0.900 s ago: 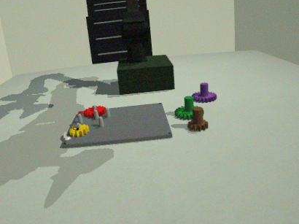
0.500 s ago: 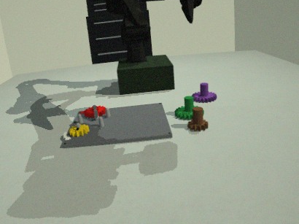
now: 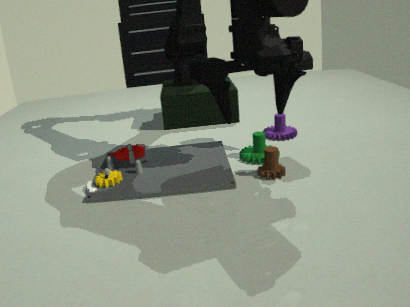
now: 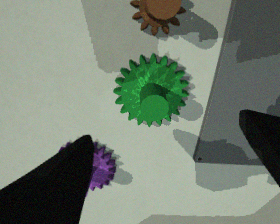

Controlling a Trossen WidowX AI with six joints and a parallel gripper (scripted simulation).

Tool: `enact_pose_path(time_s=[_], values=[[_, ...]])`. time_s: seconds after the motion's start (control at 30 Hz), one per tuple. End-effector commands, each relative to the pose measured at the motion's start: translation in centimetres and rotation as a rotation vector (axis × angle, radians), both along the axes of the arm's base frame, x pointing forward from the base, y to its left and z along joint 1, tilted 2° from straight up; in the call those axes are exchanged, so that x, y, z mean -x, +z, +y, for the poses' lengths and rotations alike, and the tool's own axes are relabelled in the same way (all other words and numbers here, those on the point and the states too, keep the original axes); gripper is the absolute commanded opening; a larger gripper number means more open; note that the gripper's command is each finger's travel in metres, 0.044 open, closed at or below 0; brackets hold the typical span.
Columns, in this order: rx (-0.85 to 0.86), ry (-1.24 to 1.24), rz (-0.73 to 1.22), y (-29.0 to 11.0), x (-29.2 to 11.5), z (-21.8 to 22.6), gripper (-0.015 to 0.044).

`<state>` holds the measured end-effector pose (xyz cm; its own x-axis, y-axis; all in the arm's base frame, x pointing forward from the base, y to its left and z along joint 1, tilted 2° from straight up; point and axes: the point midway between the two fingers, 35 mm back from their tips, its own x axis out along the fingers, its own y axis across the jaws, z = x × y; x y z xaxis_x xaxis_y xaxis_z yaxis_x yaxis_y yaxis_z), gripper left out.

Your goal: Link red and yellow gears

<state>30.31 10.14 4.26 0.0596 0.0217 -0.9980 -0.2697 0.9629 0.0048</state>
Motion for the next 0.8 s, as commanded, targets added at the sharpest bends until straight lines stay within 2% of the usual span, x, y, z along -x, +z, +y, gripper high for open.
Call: enact_pose_path(time_s=[0.0, 0.77], values=[[-0.005, -0.004, -0.001, -0.4, -0.2, 0.4, 0.0440], [-0.005, -0.003, -0.001, -3.8, -0.4, 0.5, 0.0440]])
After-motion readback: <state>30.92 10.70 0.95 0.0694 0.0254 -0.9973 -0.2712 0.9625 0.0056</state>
